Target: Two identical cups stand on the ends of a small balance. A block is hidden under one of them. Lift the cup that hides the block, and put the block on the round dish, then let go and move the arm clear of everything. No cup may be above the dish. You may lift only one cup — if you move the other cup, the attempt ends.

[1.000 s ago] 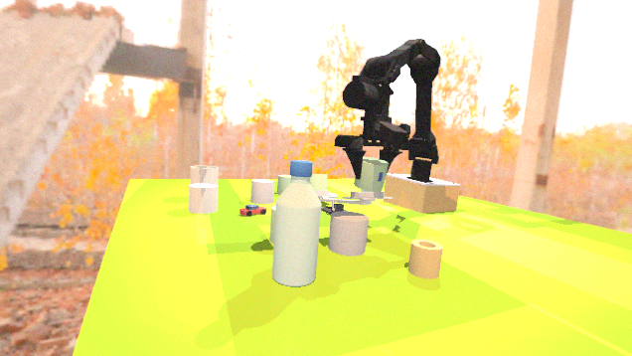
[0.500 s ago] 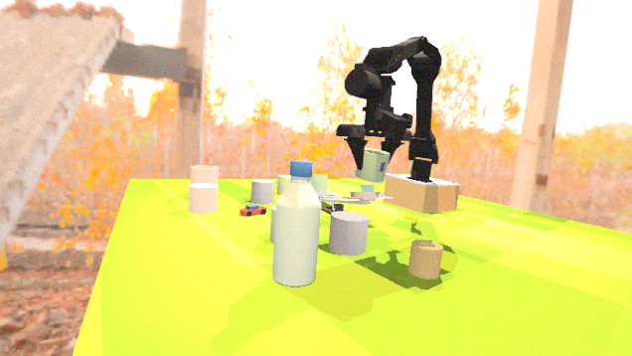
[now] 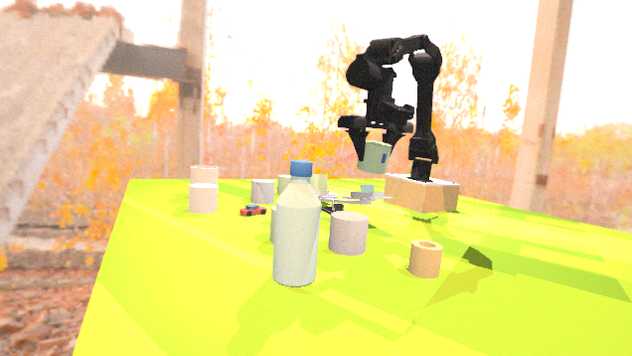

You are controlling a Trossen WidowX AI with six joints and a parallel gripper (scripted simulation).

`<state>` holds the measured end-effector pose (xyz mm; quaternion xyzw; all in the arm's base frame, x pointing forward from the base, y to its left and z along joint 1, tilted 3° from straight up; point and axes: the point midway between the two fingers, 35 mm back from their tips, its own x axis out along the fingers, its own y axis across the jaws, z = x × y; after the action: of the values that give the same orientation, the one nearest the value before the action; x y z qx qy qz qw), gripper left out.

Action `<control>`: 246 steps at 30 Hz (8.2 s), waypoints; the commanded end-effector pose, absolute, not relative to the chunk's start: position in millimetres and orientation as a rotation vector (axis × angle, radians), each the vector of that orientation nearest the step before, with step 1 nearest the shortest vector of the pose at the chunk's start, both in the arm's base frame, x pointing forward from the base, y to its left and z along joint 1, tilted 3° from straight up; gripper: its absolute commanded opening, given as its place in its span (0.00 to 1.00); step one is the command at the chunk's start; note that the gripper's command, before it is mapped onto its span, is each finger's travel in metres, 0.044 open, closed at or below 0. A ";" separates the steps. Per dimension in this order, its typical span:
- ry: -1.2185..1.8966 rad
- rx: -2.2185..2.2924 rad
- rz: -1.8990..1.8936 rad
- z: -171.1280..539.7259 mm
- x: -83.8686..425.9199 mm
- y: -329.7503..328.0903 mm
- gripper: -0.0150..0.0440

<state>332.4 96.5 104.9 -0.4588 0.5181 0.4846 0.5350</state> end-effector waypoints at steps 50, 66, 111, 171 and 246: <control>1.234 -1.093 1.154 114.7 330.7 95.6 0.25; 1.233 -1.093 1.154 109.0 327.6 105.6 0.25; 1.216 -1.084 1.163 -5.1 241.2 226.7 0.25; 1.366 -0.729 0.819 65.4 319.1 127.8 0.69; 1.433 -0.651 0.718 119.0 329.9 82.4 0.25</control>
<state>330.8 83.3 113.2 -0.2843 0.6299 0.3152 0.6504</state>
